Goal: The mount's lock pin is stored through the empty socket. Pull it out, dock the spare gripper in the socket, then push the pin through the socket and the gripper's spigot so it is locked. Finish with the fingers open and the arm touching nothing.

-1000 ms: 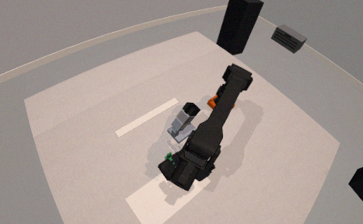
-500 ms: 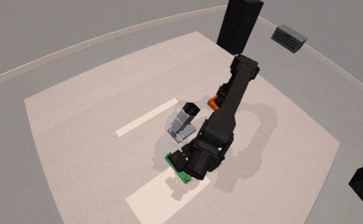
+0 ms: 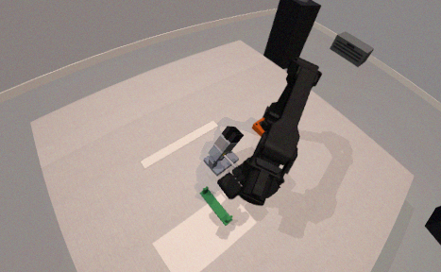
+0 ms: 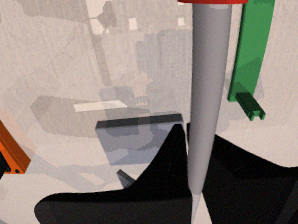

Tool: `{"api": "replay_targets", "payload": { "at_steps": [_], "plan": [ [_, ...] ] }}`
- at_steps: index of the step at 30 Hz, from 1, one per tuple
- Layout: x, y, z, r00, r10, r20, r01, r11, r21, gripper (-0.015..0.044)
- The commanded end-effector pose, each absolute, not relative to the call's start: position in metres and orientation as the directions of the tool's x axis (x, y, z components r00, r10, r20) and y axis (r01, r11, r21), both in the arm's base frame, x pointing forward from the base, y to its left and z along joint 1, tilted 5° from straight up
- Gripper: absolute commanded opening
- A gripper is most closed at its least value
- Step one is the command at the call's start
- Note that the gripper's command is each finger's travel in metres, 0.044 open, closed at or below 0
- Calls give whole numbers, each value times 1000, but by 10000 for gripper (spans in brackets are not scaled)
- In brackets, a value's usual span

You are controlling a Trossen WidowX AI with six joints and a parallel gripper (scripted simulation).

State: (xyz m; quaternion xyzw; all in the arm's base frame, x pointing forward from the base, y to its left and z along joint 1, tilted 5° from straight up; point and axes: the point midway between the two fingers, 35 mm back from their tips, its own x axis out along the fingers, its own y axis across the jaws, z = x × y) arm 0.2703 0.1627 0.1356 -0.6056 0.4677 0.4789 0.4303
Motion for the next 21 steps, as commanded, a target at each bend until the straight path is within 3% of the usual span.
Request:
{"api": "replay_targets", "payload": {
  "at_steps": [1,21],
  "plan": [
    [258,159,135,101,-153,-983,-978,-195,-70,0],
    [260,164,81,109,-150,-983,-978,-193,-79,0]
  ]
}}
